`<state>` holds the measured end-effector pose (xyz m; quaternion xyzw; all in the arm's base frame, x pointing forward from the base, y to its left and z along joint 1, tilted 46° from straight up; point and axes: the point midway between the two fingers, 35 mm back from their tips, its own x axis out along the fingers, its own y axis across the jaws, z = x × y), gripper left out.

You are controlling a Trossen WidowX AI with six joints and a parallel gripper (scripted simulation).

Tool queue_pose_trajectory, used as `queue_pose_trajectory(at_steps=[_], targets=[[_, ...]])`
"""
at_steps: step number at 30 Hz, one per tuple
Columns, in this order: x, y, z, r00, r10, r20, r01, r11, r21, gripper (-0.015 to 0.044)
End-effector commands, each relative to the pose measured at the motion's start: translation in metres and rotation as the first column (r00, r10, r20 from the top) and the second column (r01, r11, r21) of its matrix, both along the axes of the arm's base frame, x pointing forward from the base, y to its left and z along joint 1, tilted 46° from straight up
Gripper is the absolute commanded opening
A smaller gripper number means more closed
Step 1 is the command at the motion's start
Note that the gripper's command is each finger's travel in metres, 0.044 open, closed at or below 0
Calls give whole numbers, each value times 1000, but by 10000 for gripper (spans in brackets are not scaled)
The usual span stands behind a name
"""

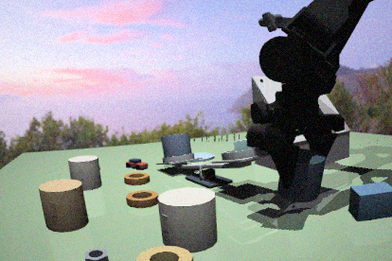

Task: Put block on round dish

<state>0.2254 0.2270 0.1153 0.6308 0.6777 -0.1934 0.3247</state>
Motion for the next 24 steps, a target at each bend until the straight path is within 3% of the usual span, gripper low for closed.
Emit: queue_pose_trajectory(at_steps=[1, 11, 24], targets=[[1, 2, -3, 1000, -5, -1, 5, 1000, -3, 0], [1, 14, -14, 1000, -5, -1, 5, 1000, -2, 0], [1, 11, -10, 1000, -2, 0, 2, 1000, 1, 341]])
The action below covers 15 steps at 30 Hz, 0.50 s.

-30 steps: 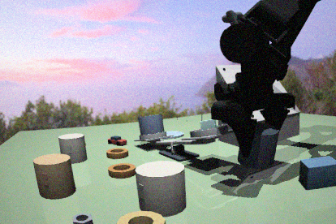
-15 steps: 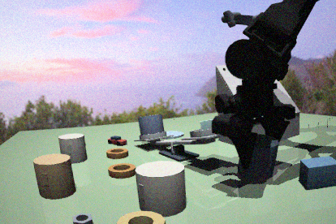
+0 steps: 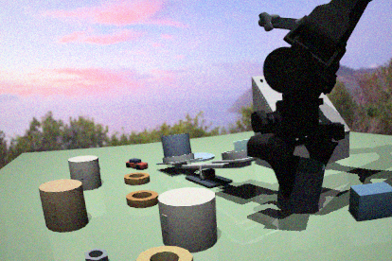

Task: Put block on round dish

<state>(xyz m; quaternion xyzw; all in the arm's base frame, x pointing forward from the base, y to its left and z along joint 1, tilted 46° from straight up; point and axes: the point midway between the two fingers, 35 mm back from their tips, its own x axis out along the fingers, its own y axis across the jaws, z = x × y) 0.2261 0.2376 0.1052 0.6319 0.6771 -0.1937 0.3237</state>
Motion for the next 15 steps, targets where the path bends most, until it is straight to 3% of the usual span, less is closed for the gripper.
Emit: queue_pose_trajectory(at_steps=[1, 4, 7, 11, 15], targets=[[0, 0, 0, 1000, 1, 1, -1, 1000, 0, 367], [1, -9, 8, 1000, 1, 2, -1, 1000, -3, 440], [0, -38, 35, 1000, -2, 1, 2, 1000, -7, 440], [0, -40, 37, 1000, -3, 1, 3, 1000, -6, 440], [11, -42, 50, 997, -36, 68, 34, 999, 30, 335]])
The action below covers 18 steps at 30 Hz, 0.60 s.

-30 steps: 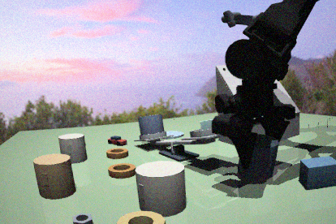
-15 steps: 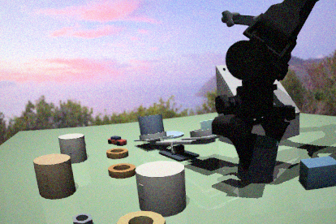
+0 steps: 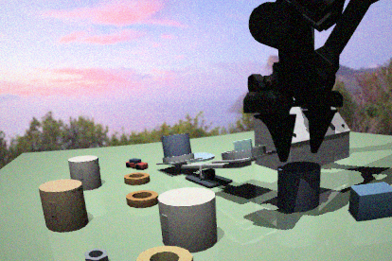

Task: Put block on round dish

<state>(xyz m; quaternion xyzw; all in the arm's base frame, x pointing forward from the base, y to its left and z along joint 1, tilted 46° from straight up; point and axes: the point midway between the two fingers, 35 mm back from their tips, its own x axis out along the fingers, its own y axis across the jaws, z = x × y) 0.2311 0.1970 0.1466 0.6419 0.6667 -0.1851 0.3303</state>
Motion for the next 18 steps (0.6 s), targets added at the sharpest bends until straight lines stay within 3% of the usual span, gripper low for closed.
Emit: queue_pose_trajectory(at_steps=[1, 3, 18], targets=[[10, -3, 14, 997, -26, 69, 24, 999, 36, 309], [12, -7, 11, 996, -8, 90, 5, 1000, 27, 260], [48, -77, -20, 895, 238, 378, -201, 970, -134, 260]])
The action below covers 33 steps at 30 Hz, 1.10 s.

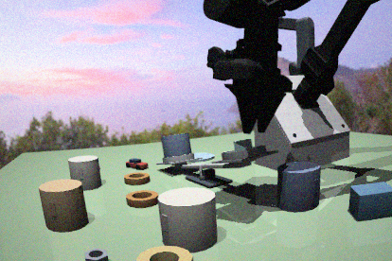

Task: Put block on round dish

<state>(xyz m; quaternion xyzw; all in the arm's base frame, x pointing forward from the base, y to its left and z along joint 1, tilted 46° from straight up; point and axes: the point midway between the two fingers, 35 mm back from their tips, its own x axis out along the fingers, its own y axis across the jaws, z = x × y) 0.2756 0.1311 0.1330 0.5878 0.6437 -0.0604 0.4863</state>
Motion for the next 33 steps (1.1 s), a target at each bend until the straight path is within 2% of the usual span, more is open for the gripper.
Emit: queue_pose_trajectory(at_steps=[1, 13, 33], targets=[[5, -16, -9, 997, 59, 51, -57, 998, -27, 260], [-10, -53, -40, 926, 350, 143, -348, 937, -42, 260], [-10, -33, -60, 924, 355, 145, -353, 935, -41, 260]])
